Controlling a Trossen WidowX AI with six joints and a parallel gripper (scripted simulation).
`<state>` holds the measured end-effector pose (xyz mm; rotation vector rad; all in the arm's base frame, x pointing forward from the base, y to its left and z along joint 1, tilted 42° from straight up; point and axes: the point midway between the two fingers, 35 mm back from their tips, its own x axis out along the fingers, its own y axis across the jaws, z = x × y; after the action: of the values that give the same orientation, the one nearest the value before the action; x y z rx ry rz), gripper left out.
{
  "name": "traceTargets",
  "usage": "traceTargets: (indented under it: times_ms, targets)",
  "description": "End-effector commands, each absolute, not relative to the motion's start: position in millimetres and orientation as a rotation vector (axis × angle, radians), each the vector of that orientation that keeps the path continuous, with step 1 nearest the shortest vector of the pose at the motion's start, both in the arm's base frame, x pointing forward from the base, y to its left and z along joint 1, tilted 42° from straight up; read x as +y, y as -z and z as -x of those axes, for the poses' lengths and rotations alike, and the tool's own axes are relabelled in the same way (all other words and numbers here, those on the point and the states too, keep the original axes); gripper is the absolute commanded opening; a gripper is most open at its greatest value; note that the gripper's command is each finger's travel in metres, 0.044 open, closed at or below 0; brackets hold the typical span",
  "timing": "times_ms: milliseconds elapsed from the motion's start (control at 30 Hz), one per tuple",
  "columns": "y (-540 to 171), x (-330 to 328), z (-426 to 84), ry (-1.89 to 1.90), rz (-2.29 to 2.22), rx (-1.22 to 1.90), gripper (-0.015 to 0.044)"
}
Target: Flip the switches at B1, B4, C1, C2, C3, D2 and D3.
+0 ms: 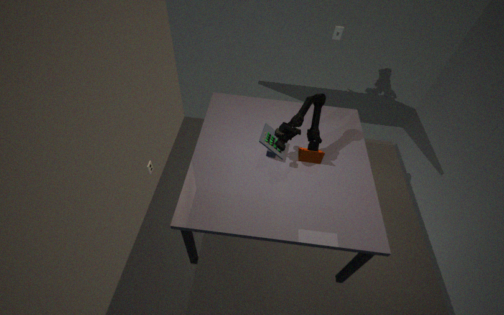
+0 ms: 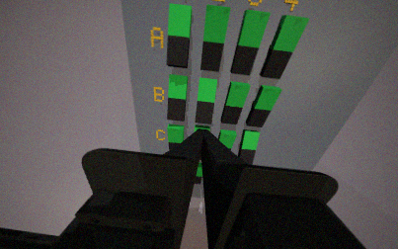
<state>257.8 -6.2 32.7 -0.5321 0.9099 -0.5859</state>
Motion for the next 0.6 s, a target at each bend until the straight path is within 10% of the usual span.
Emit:
traceTargets:
  times_ms: [0, 567]
  targets:
    - [-30.7, -6.8, -256.9, 0.581, 0.534, 0.917, 0.0000]
    - [-67.0, 35.9, -222.9, 0.570, 0.540, 0.897, 0.0000]
